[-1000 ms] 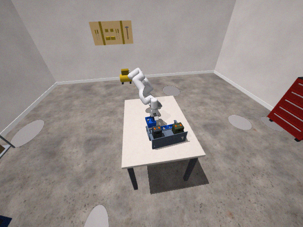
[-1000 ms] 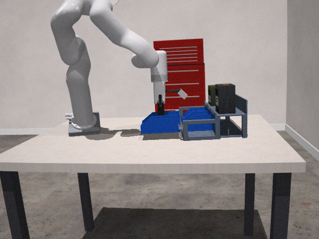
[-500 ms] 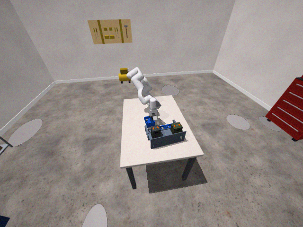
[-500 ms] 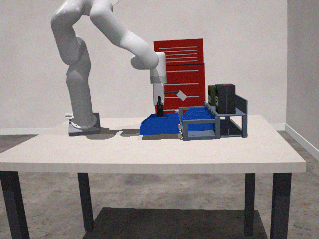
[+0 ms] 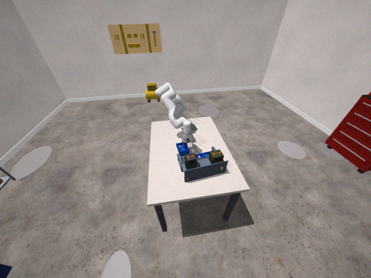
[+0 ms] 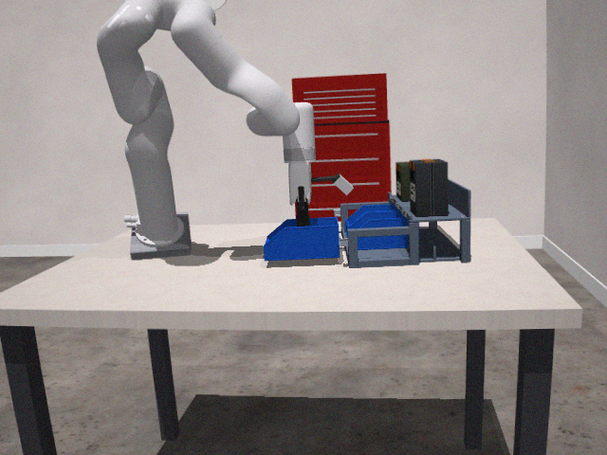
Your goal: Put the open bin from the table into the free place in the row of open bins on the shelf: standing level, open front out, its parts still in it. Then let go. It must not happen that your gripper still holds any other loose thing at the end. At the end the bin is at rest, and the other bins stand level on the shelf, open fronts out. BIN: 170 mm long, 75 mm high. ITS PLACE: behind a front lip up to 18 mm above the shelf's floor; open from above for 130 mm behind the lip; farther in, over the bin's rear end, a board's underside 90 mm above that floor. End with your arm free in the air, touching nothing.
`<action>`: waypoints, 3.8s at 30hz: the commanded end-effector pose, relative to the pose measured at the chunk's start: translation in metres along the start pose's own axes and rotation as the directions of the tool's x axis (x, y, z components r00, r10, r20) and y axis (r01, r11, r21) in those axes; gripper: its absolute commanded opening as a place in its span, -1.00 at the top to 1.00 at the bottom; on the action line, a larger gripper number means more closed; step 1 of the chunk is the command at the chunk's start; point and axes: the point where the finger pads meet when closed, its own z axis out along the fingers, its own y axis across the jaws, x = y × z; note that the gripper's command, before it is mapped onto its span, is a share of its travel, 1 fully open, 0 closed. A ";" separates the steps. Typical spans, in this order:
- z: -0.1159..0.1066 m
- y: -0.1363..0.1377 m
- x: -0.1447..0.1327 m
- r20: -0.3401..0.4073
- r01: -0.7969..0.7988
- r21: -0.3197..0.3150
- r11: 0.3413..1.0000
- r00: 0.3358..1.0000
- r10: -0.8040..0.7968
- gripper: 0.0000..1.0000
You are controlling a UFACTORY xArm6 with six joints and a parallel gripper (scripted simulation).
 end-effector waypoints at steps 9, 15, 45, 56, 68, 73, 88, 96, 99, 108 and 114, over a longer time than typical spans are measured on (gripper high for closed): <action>0.007 0.000 -0.004 -0.003 -0.001 0.000 1.000 1.000 0.001 1.00; 0.007 0.000 -0.004 -0.003 -0.001 0.000 1.000 1.000 0.001 1.00; 0.018 0.000 -0.011 -0.008 -0.002 0.001 1.000 1.000 0.002 0.44; 0.018 0.000 -0.011 -0.007 -0.002 0.001 1.000 1.000 0.002 0.44; 0.018 0.000 -0.011 -0.007 -0.002 0.001 1.000 1.000 0.002 0.44; 0.018 0.000 -0.011 -0.007 -0.002 0.001 1.000 1.000 0.002 0.44; 0.018 0.000 -0.011 -0.007 -0.002 0.001 1.000 1.000 0.002 0.44; 0.018 0.000 -0.011 -0.007 -0.002 0.001 1.000 1.000 0.002 0.44; 0.018 0.000 -0.011 -0.007 -0.002 0.001 1.000 1.000 0.002 0.44; -0.022 0.000 -0.011 -0.003 -0.001 0.000 1.000 1.000 0.001 0.44; -0.022 0.000 -0.011 -0.003 -0.001 0.000 1.000 1.000 0.001 0.44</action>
